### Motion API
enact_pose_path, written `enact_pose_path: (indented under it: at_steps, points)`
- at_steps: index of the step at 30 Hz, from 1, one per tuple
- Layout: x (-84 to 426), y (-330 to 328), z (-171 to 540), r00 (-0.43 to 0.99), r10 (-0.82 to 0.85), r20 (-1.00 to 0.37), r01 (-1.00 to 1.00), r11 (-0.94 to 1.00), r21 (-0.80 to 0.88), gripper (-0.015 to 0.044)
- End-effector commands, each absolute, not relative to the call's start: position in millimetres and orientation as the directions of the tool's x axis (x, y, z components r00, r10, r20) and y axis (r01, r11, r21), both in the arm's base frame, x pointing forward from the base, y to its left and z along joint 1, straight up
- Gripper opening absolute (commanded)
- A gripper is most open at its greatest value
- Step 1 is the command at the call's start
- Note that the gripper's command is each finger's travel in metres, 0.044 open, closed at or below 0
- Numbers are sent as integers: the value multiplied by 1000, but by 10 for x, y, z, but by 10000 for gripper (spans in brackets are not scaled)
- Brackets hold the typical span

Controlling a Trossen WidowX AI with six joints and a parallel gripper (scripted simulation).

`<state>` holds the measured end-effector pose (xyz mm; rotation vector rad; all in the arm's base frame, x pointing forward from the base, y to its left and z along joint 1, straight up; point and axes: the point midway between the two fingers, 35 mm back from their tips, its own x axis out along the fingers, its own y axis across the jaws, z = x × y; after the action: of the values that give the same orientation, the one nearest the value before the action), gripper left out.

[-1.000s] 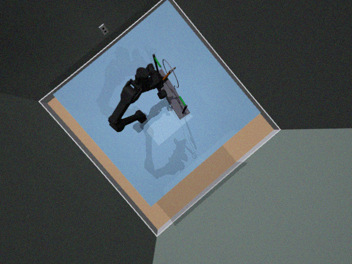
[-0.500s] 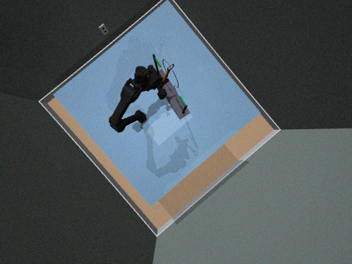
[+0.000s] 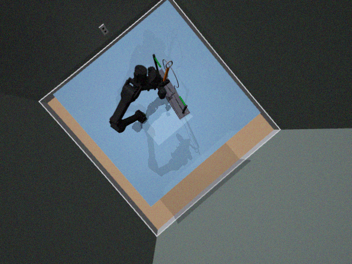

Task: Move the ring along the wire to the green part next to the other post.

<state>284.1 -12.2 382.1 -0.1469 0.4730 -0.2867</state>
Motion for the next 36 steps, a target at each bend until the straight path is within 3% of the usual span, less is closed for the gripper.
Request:
enact_pose_path:
  at_steps: [1, 36]
  points:
    - [2833, -145, 3816, 847, -333, -414, 237, 934, -267, -150]
    - [2816, -275, 3875, 828, -489, -276, 216, 731, -647, -150]
